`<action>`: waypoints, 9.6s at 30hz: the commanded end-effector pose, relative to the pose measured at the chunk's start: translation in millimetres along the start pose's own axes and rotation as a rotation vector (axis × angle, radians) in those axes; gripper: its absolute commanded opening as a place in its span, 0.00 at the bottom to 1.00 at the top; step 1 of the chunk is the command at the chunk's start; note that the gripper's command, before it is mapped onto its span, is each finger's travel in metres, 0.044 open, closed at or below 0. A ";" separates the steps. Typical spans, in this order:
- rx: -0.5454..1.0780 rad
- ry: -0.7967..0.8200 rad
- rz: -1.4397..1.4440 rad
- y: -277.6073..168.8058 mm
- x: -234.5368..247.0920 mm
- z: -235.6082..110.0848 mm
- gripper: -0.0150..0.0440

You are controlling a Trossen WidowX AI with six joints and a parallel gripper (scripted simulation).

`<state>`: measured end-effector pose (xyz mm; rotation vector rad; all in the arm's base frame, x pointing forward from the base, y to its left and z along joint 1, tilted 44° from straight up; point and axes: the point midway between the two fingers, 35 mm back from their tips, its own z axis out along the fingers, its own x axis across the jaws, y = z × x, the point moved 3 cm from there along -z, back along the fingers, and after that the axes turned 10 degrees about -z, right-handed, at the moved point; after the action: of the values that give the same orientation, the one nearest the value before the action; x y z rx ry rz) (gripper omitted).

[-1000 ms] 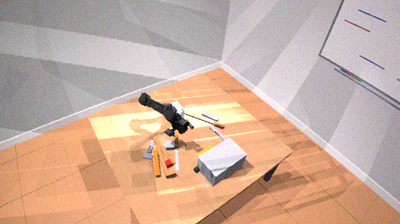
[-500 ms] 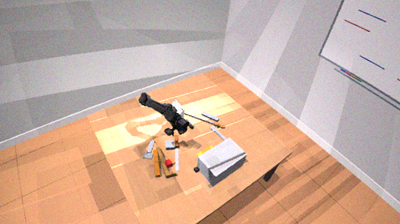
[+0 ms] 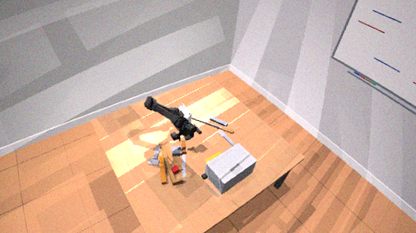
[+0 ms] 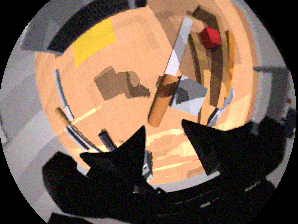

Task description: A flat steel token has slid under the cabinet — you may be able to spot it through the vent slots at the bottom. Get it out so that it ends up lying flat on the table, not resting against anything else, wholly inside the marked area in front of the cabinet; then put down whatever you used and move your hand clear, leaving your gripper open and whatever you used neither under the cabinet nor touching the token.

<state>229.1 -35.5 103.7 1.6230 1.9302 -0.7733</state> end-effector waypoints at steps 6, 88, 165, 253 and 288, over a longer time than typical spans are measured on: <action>0.000 0.004 0.070 0.0 -0.1 -0.4 0.71; 0.000 0.004 0.497 2.2 1.2 51.6 0.71; -0.003 0.002 0.198 2.6 4.8 69.5 0.25; -0.012 0.005 -0.156 2.5 10.1 71.8 0.63; -0.006 0.003 -0.191 14.6 10.1 71.4 0.25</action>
<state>238.4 -76.9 45.0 1.4617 2.0968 -0.8291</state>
